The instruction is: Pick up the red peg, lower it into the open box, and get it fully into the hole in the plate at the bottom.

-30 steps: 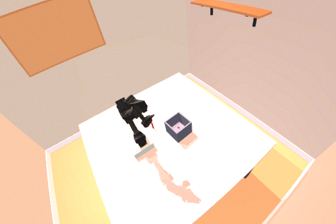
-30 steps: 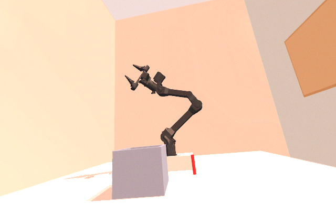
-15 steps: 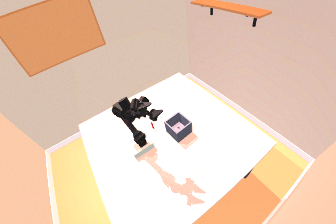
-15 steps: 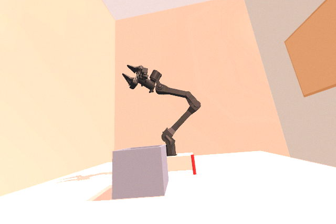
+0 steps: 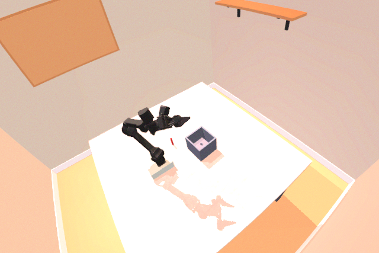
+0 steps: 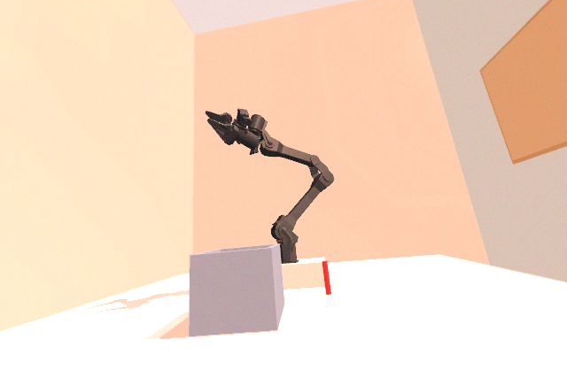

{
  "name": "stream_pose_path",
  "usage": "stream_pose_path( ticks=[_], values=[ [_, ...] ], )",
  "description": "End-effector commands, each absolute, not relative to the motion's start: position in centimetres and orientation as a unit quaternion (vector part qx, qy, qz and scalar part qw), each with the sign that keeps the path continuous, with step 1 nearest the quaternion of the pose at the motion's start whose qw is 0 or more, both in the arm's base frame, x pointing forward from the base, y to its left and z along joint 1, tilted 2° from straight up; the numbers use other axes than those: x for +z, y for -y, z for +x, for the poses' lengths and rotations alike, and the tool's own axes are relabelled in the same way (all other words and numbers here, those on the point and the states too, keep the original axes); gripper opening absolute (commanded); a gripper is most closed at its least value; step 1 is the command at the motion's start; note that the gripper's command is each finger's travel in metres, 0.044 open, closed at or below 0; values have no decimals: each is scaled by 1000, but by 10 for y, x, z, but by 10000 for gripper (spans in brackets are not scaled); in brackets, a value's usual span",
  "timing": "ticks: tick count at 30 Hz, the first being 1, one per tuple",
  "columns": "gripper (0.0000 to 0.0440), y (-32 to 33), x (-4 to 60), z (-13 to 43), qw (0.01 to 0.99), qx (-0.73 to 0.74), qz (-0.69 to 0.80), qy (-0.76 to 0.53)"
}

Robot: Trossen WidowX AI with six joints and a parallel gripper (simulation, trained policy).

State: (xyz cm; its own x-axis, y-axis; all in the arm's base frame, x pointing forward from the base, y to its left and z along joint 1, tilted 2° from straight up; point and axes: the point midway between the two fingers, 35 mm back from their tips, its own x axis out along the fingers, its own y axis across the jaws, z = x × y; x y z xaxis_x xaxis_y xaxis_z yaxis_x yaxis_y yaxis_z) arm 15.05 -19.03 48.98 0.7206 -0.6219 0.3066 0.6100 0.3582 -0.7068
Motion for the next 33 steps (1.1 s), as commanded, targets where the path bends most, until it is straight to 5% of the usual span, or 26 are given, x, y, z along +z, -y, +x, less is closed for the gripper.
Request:
stream_pose_path(
  ticks=[1,33],
  values=[
    [440,187,487,160,852,-357,-382,5],
    [440,107,426,249,985,-146,95,-22]
  ],
)
